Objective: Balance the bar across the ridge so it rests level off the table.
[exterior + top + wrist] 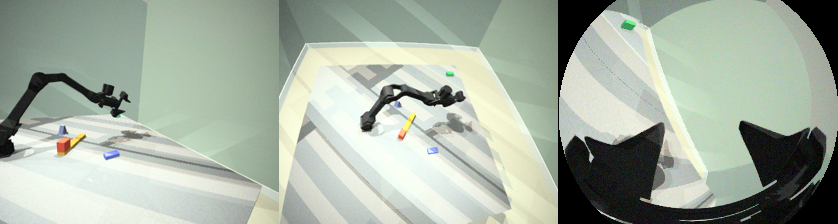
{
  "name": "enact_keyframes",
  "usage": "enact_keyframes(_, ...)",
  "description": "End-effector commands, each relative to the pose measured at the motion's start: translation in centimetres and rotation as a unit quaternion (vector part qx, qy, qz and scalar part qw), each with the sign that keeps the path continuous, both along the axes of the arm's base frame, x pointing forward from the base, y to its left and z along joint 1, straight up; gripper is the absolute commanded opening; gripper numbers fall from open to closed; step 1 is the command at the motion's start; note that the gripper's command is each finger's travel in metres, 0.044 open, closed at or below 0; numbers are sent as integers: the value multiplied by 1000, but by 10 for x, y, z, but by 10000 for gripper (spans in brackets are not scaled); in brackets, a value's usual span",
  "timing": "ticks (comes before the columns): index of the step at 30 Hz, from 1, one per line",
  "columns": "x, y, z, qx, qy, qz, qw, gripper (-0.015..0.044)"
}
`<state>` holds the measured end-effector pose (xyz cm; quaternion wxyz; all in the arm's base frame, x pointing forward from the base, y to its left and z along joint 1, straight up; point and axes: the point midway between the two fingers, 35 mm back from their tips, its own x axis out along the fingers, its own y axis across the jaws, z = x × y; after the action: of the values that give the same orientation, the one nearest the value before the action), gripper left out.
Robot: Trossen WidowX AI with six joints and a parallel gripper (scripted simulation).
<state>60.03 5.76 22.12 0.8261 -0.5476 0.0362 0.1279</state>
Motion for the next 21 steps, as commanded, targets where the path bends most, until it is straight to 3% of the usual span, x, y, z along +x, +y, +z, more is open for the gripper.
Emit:
enact_keyframes(1,0,0,0,0,2,0,1000,374)
enact_keyframes(4,-7,-4,-6,0,29,-5,1000,315)
enact_keyframes(21,-75,-32,-42,-4,228,-43,973,315)
